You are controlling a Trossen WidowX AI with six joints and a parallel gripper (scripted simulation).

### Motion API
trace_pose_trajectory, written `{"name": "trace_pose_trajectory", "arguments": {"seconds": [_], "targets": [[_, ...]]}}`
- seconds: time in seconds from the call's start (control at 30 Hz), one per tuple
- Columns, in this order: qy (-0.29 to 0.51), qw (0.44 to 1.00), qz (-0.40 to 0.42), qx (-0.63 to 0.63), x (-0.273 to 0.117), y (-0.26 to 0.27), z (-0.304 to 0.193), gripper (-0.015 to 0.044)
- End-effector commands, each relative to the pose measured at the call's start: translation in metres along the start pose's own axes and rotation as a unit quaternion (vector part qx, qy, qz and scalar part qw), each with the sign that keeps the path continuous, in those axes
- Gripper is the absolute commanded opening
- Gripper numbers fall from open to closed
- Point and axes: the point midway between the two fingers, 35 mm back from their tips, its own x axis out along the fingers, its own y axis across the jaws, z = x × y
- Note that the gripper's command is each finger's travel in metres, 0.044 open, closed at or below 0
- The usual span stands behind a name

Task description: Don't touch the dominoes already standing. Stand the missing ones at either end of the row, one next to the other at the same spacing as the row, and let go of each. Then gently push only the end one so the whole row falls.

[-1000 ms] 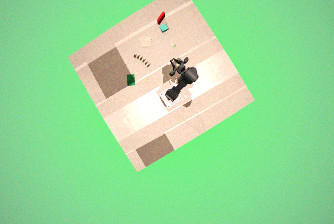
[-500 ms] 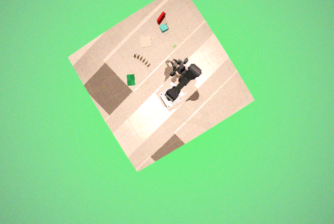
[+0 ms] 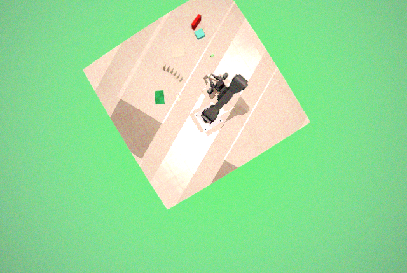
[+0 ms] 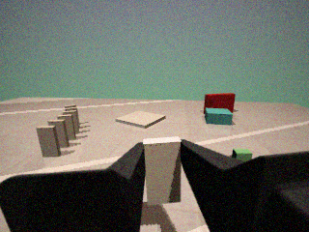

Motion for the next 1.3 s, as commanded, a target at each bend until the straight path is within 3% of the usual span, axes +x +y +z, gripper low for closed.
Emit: {"name": "trace_pose_trajectory", "arguments": {"seconds": [0.0, 0.6, 1.03, 1.27], "targets": [[0.0, 1.0, 0.003, -0.007, 0.0, 0.002, -0.012, 0.0107], [0.001, 1.0, 0.004, -0.013, 0.001, 0.007, -0.03, 0.0107], [0.001, 1.0, 0.004, -0.013, 0.001, 0.007, -0.03, 0.044], [0.001, 1.0, 0.004, -0.01, 0.001, 0.004, 0.0, 0.044]]}}
